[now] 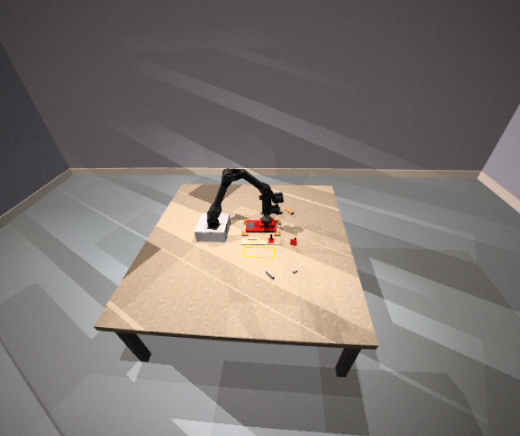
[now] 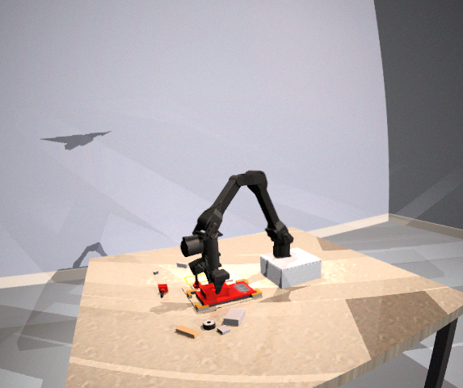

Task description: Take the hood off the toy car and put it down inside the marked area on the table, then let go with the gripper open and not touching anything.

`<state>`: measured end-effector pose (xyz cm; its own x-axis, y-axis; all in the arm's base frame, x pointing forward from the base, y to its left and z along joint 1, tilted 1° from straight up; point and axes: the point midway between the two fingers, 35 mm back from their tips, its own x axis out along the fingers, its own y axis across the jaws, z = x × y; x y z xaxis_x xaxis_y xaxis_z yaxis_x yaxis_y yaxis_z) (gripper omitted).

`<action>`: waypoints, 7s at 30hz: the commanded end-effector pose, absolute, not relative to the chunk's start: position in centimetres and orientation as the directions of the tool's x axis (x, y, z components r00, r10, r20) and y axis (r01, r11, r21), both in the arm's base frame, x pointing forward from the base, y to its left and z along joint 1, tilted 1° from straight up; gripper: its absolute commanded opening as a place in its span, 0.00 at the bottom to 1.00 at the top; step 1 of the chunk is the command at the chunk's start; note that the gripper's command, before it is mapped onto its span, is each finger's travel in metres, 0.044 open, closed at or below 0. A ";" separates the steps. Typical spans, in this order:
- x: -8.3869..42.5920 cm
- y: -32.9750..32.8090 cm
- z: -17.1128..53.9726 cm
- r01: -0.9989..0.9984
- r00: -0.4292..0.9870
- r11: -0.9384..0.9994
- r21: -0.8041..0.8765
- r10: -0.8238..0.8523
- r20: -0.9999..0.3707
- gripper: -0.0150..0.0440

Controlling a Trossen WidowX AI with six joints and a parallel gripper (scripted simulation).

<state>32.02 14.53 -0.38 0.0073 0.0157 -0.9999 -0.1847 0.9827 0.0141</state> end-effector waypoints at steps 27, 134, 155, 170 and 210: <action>32.1 14.5 2.0 -0.185 0.015 0.983 0.017 0.020 -1.000 0.25; 32.3 -8.6 4.8 -0.185 0.016 0.983 -0.004 -0.001 -1.000 0.25; 32.4 -8.6 3.6 -0.185 0.016 0.983 -0.004 -0.001 -1.000 0.25; 32.4 -8.7 2.6 -0.185 0.016 0.983 -0.004 -0.001 -1.000 0.25; 32.4 -8.6 0.2 -0.185 0.016 0.983 -0.004 -0.001 -1.000 0.25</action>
